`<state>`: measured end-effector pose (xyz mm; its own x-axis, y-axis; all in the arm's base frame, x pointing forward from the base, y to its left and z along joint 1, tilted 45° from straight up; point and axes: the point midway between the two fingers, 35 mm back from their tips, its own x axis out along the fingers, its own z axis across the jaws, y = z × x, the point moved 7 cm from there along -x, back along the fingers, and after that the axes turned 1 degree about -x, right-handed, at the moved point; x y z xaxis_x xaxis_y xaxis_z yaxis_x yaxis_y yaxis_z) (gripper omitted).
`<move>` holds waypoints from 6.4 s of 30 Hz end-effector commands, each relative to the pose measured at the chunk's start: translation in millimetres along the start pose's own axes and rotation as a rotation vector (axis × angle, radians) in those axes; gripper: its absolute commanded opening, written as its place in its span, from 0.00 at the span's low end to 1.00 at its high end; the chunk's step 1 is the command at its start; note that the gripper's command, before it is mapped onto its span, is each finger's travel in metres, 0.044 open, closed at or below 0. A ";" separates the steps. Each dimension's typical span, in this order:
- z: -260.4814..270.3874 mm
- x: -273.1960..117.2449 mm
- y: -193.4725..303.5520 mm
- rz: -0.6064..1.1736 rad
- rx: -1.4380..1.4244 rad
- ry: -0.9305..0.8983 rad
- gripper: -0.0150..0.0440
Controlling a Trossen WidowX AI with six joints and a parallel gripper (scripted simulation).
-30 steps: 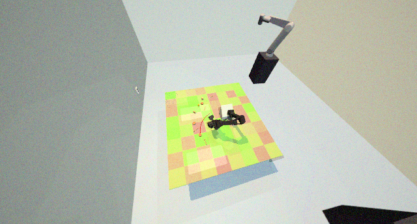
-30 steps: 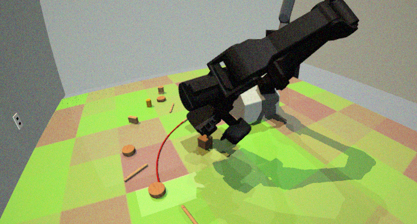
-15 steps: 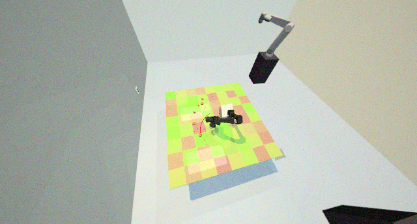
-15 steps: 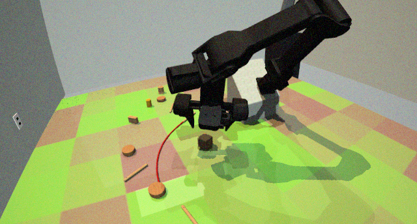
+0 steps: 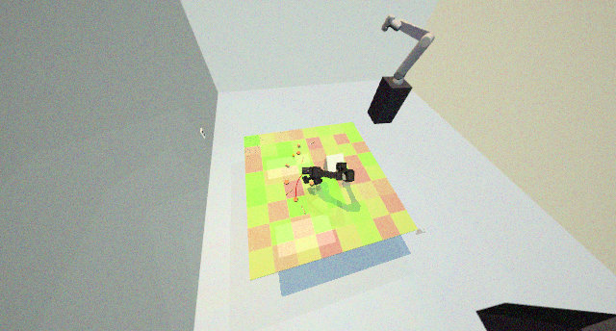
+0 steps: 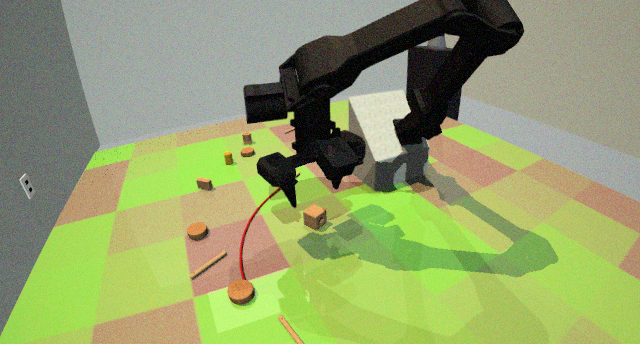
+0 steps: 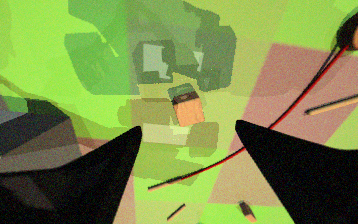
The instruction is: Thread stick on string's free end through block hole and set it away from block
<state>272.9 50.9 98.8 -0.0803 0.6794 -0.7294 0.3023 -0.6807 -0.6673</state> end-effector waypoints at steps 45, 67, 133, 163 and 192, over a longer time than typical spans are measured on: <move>-2.4 -1.2 2.3 -0.023 -0.080 0.012 0.25; -2.4 -1.2 2.4 -0.023 -0.080 0.012 0.58; 15.0 -0.7 141.8 -0.020 3.692 -0.030 1.00; 22.3 1.3 160.1 0.001 4.311 -0.054 0.82; 21.1 18.7 160.5 0.000 4.312 -0.054 0.46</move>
<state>303.0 -56.7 -19.5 -0.0652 0.6889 -0.7220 0.7516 0.5098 0.4186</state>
